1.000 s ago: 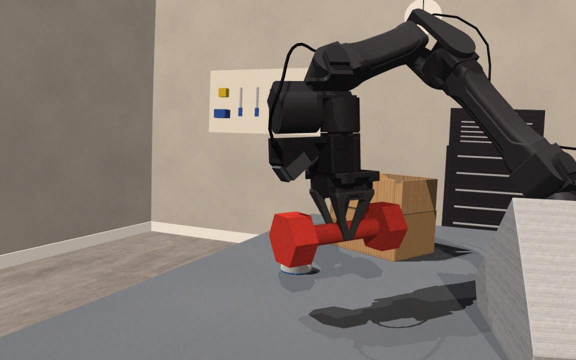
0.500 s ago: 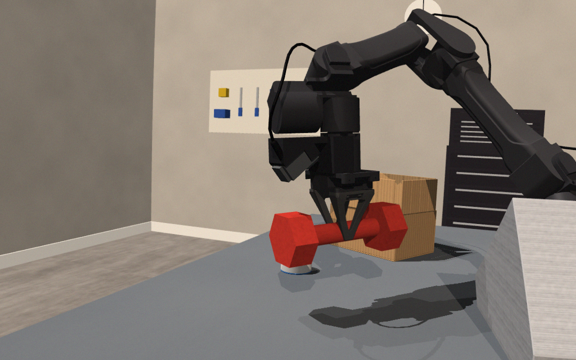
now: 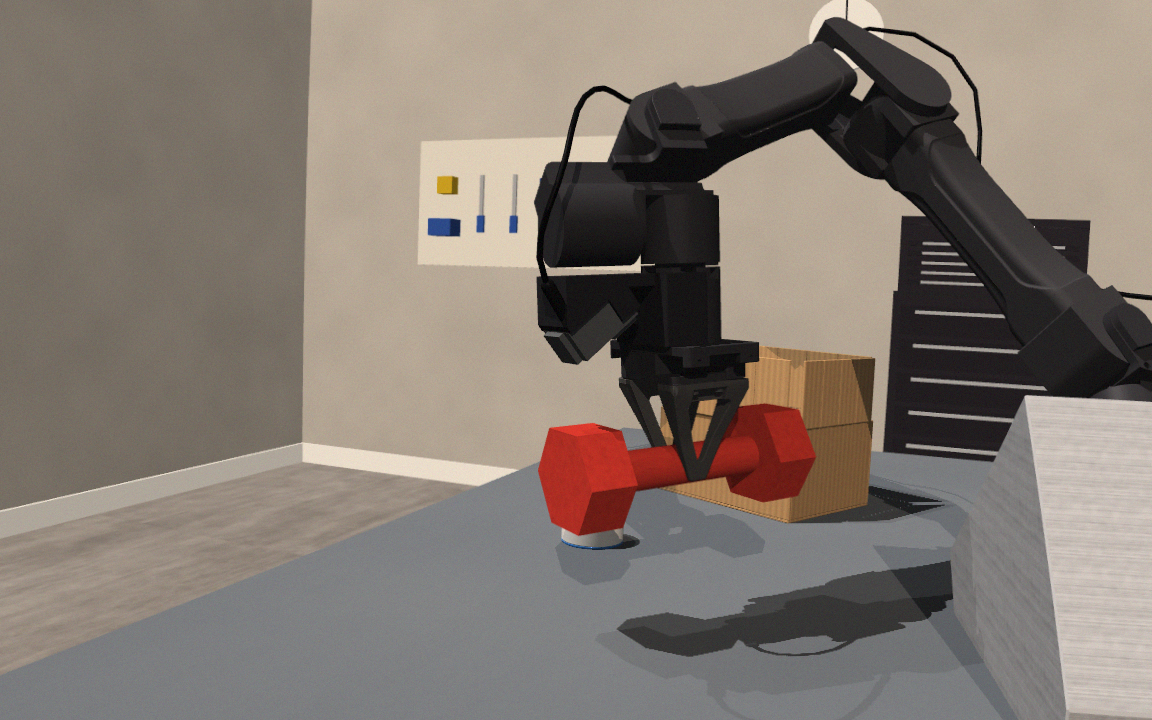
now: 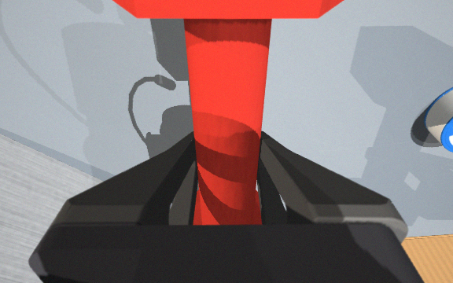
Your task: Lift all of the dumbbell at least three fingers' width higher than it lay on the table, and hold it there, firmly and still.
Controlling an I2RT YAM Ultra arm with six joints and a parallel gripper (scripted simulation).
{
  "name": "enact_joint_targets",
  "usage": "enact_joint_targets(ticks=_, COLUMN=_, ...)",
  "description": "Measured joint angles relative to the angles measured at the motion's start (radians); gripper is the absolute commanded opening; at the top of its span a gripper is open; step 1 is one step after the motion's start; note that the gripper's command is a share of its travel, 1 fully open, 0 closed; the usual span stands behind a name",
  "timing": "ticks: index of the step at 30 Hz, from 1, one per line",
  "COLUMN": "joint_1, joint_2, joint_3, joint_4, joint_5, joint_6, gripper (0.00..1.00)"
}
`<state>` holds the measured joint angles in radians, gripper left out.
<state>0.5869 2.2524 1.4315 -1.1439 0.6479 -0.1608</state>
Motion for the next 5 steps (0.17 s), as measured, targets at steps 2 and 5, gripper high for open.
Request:
enact_joint_targets(ticks=2, joint_1=0.000, joint_2=0.000, joint_3=0.000, joint_4=0.000, joint_5=0.000, joint_6=0.000, gripper=0.00)
enact_joint_targets(ticks=5, joint_1=0.000, joint_2=0.000, joint_3=0.000, joint_4=0.000, joint_5=0.000, joint_6=0.000, gripper=0.00)
